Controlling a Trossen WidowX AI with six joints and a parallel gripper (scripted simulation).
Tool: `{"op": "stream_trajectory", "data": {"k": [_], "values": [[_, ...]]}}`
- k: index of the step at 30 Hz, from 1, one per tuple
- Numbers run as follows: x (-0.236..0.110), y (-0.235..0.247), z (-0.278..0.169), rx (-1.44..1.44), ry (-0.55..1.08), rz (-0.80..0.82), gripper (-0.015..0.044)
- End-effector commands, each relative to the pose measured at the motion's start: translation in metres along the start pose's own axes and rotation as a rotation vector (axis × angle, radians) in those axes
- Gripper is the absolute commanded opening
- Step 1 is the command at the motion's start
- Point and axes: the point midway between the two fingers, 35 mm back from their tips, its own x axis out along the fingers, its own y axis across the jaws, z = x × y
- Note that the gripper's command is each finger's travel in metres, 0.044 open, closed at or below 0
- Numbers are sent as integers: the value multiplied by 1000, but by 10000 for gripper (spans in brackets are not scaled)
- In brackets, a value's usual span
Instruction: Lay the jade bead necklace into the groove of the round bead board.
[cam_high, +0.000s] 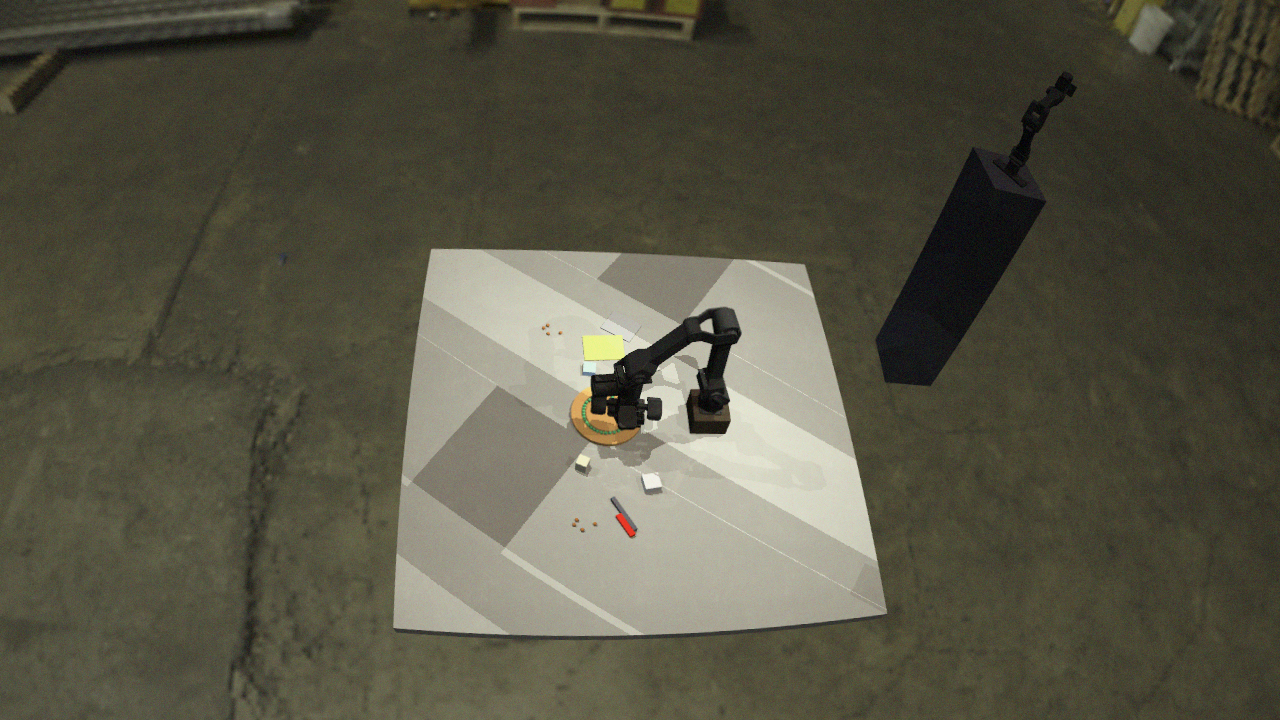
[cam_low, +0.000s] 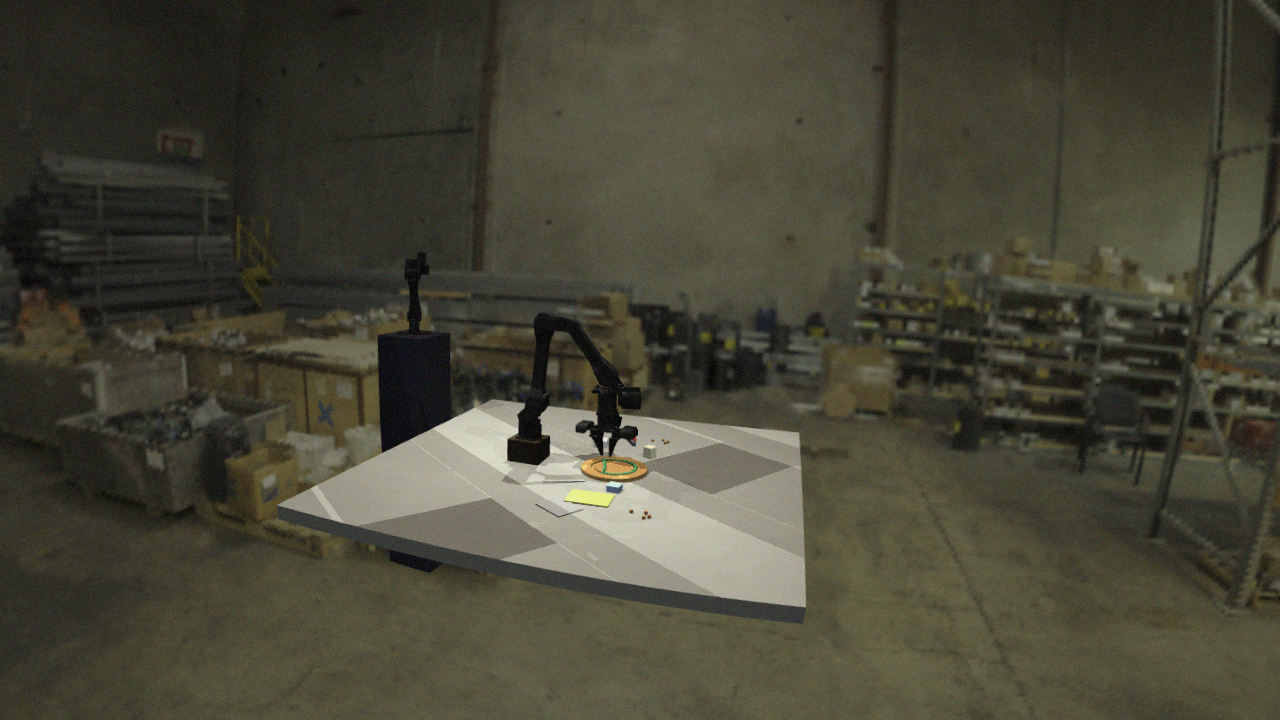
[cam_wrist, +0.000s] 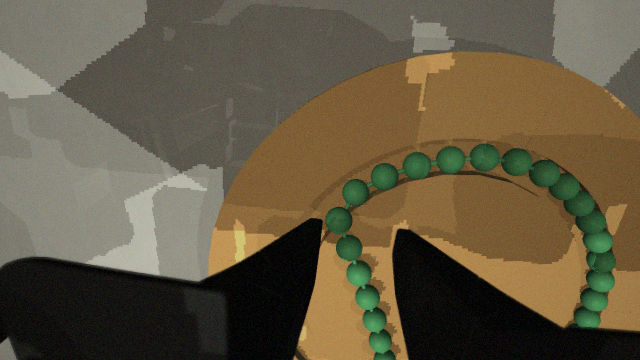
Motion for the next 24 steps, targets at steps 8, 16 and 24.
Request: {"op": "stream_trajectory", "data": {"k": [8,16,24], "values": [[16,6,-1,-3,4,17,120],[14,4,-1,-2,3,12,41],[14,4,-1,-2,3,12,0]]}}
